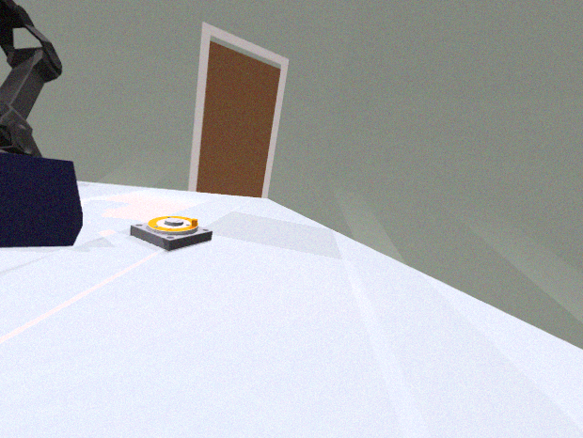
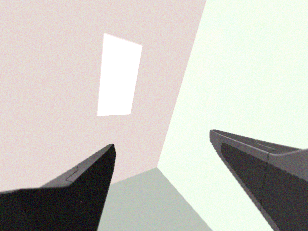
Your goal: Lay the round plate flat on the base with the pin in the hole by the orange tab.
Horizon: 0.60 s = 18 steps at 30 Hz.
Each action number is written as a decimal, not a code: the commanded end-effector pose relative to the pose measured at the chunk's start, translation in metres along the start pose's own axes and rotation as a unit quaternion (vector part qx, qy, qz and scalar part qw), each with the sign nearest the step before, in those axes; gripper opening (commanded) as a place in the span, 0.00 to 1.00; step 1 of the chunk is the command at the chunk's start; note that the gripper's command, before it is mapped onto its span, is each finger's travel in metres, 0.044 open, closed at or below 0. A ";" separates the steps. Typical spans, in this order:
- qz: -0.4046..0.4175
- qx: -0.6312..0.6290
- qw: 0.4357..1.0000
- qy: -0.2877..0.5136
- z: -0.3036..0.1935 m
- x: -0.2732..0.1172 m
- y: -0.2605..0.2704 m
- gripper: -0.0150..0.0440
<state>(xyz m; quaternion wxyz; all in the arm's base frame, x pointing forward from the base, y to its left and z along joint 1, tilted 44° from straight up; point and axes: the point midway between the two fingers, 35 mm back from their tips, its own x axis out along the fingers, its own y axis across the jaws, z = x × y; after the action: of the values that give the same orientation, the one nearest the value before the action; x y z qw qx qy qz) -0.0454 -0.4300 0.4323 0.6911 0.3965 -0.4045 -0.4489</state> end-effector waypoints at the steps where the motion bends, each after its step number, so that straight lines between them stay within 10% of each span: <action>1: -0.002 0.004 1.000 0.003 -0.003 0.002 -0.002 0.89; 15: -0.130 -0.036 0.958 0.253 -0.200 0.045 -0.096 0.26; 18: -0.137 -0.051 0.943 0.299 -0.234 0.042 -0.105 0.25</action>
<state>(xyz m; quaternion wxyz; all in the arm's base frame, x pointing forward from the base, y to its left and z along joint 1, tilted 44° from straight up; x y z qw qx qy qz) 0.1111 -0.4638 0.2920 0.7179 0.5186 -0.1653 -0.4340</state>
